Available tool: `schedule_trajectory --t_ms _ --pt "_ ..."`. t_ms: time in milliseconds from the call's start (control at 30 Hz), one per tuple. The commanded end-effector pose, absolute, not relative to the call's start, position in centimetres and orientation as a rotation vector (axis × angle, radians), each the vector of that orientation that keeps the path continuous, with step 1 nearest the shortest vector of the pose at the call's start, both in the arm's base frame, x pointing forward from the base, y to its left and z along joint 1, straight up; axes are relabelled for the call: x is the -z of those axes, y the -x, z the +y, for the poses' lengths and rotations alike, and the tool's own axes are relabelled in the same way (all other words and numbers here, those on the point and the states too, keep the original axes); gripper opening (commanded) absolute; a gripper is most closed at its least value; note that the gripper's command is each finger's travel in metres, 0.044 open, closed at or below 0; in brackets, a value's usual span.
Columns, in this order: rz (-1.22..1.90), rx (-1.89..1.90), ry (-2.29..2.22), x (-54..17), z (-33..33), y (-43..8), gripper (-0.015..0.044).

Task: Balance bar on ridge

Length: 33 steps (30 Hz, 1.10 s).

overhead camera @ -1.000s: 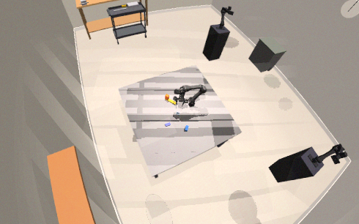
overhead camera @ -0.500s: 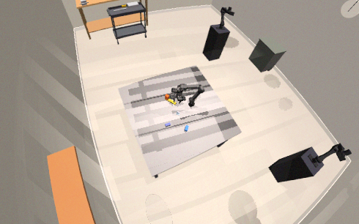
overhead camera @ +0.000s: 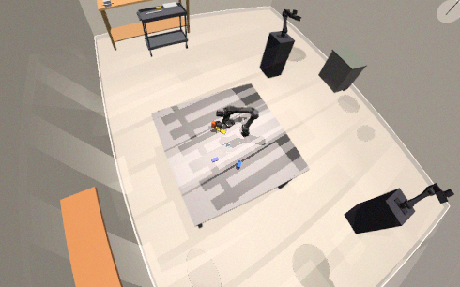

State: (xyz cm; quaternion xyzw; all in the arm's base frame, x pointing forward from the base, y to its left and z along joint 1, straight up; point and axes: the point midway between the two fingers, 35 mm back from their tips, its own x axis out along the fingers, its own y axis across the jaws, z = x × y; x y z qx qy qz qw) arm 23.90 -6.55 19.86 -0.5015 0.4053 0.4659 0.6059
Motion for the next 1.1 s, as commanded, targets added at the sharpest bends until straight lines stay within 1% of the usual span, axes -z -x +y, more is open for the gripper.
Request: schedule_trajectory --t_ms 0,767,1067 --pt "0.942 -1.133 1.242 -19.8 -7.9 -24.0 0.0315" --pt "0.878 -1.590 1.639 -19.0 -14.9 -23.5 0.0315" --pt "0.874 -1.606 1.649 -17.9 -15.3 -23.7 0.0315"
